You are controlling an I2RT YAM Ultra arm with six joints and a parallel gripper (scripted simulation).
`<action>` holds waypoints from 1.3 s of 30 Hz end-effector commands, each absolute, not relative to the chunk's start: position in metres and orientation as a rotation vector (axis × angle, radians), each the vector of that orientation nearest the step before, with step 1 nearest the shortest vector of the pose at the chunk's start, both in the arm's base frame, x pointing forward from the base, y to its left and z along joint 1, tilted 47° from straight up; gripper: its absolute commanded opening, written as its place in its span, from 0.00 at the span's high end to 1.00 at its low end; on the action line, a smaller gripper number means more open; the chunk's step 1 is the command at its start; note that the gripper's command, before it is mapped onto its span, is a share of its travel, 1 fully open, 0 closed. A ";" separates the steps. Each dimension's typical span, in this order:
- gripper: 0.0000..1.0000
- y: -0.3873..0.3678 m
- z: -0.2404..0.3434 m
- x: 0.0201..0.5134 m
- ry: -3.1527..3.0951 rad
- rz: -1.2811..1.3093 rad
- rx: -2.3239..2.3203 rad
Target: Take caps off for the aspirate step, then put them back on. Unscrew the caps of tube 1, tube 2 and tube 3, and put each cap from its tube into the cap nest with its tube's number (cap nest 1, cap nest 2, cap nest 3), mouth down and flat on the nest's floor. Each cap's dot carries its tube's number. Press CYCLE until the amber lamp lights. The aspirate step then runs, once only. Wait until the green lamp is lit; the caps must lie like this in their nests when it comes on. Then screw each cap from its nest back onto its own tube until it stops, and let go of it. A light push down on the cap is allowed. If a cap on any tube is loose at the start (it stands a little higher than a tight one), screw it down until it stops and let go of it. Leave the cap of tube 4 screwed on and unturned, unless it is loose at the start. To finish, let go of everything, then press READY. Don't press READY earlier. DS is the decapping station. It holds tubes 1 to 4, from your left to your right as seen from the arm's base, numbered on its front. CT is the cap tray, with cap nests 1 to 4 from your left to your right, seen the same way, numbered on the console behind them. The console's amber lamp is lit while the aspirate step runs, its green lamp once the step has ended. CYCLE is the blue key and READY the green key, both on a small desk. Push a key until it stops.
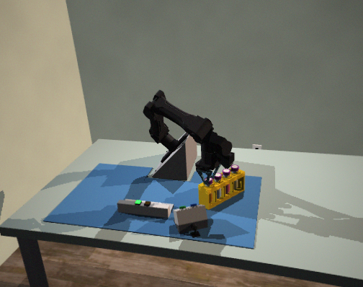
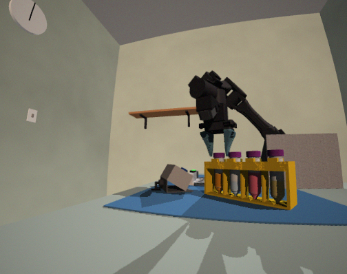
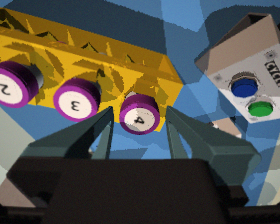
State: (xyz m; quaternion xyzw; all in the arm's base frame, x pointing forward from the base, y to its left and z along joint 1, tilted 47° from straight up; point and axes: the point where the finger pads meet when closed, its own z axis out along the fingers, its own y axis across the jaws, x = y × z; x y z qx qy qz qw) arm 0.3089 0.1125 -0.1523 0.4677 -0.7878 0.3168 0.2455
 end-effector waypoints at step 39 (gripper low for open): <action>1.00 0.116 -0.151 0.311 -2.409 0.988 0.953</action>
